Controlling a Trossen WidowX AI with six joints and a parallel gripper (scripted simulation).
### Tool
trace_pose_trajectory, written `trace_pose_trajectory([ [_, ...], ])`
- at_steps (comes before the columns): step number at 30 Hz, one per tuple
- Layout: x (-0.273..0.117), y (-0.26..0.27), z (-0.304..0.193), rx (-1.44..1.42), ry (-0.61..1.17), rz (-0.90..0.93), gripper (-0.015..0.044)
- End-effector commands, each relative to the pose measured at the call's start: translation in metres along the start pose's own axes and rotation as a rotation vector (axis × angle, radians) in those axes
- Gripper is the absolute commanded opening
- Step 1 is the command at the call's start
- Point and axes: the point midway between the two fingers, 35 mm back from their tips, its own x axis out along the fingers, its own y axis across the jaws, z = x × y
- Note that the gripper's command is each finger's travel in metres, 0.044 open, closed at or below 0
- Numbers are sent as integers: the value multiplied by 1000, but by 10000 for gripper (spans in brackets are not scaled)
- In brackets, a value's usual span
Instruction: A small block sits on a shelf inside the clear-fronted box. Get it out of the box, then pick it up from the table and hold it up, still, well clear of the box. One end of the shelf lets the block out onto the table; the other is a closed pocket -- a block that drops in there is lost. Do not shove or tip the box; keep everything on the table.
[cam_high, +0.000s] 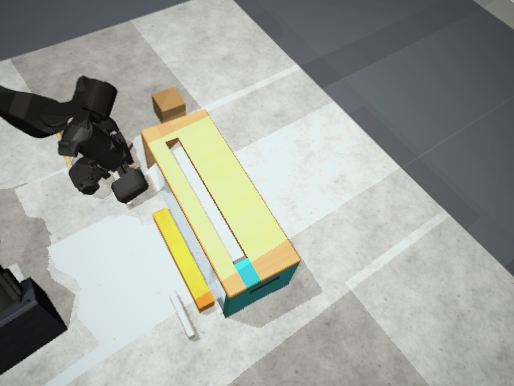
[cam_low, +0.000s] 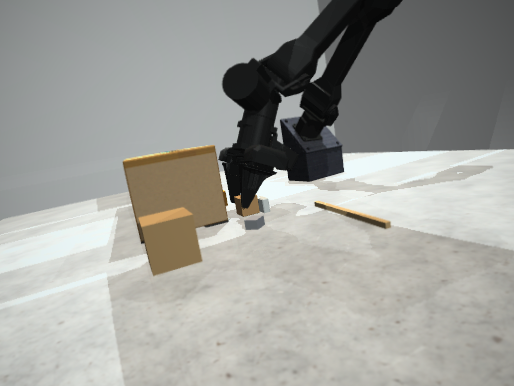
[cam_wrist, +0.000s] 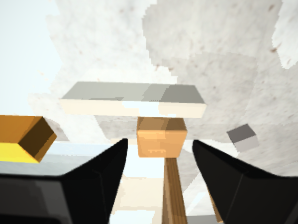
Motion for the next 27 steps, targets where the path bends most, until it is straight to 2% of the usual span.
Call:
trace_pose_trajectory([
  [1,7,2,4,6,2,5,285],
  [4,9,1,6,6,2,4,285],
  [12,9,1,6,6,2,4,75],
  [15,9,1,6,6,2,4,55],
  [17,5,1,4,5,2,5,3],
  [27,-45,1,-18,2,-1,6,0],
])
